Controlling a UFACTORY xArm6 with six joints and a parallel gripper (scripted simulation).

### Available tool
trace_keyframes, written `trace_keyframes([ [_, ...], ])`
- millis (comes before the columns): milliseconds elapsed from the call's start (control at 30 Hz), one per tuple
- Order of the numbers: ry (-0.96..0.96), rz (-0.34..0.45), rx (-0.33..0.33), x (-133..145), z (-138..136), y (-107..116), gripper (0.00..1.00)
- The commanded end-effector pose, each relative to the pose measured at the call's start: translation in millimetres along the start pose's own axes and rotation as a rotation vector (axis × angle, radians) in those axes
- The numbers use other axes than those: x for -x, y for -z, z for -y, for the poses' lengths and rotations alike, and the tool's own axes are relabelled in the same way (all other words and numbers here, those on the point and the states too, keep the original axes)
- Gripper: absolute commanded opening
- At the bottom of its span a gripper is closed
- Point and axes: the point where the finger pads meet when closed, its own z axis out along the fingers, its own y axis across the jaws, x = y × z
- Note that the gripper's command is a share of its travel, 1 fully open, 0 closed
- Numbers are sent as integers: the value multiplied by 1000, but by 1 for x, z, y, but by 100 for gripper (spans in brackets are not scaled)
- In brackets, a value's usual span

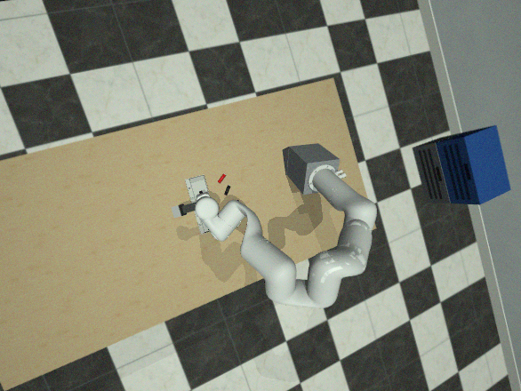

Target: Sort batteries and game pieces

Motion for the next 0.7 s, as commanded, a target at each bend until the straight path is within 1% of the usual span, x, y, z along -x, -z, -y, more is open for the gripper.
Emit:
trace_keyframes([
  [0,1,-4,1,-1,0,1,0],
  [367,1,-4,1,0,0,1,0],
  [667,1,-4,1,0,0,-13,0],
])
